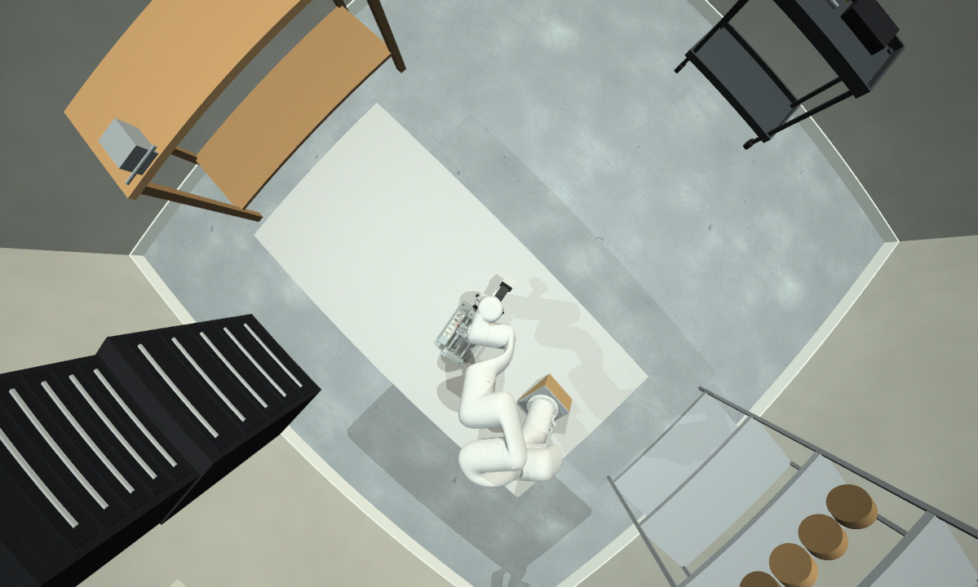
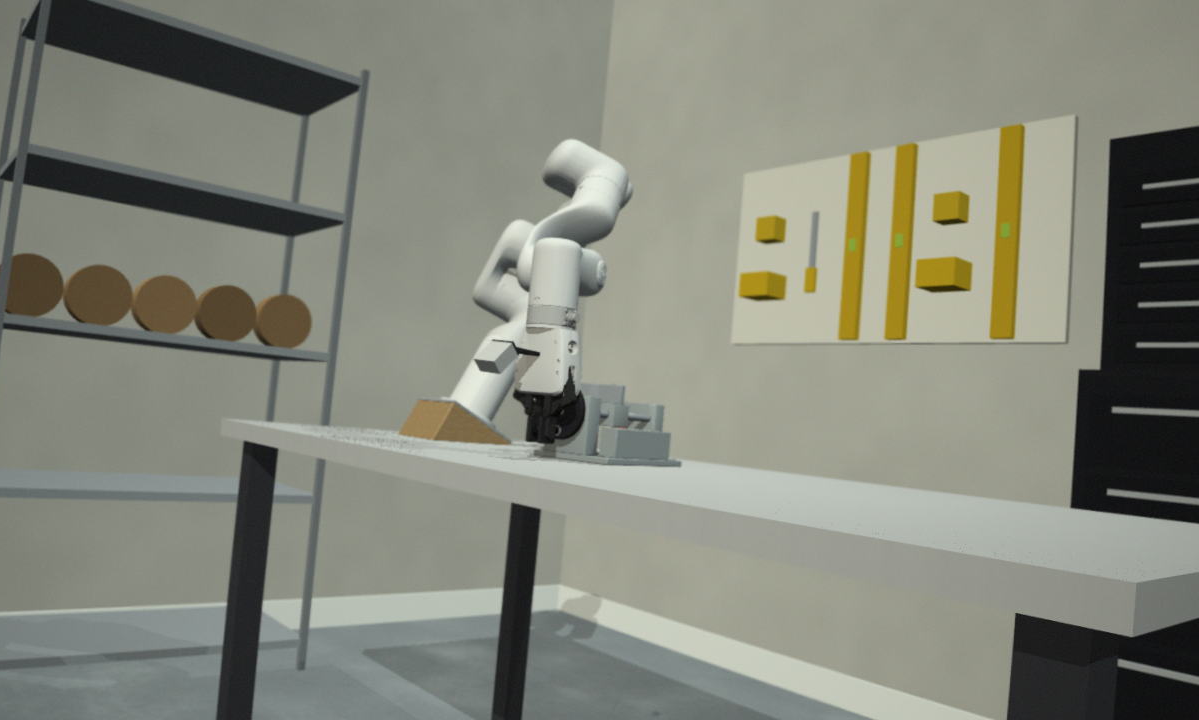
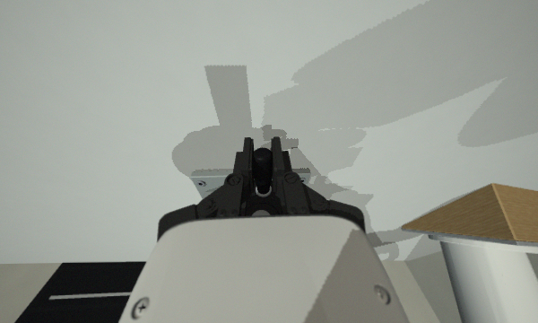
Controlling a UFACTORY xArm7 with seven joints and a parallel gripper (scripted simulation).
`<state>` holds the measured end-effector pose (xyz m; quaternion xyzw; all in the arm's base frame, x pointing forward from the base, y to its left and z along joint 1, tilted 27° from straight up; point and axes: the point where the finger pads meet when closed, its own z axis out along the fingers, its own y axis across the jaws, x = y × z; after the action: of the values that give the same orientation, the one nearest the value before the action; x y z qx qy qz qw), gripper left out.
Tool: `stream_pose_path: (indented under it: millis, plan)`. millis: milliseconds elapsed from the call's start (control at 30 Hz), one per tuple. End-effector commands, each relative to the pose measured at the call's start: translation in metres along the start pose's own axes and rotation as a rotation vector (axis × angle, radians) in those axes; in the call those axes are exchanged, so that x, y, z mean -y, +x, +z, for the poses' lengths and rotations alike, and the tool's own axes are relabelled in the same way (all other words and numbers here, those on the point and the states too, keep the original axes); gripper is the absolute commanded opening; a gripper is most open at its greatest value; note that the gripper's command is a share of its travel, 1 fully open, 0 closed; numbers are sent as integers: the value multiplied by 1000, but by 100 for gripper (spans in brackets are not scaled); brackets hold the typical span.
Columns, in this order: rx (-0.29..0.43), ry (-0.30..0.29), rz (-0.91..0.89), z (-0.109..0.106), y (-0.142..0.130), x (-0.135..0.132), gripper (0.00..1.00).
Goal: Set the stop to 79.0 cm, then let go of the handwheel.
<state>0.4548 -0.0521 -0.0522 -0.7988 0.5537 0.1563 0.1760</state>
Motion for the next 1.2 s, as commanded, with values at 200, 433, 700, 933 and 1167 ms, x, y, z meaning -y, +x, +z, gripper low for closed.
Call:
stream_pose_path:
  millis: [200, 433, 700, 933, 1167]
  plan:
    - [-4, 3, 0, -2, 1, 7, 6]
    - [-4, 3, 0, -2, 1, 9, 6]
    - [-4, 3, 0, -3, 1, 10, 6]
    - [-4, 3, 0, -3, 1, 11, 6]
    - [-4, 3, 0, -3, 1, 12, 6]
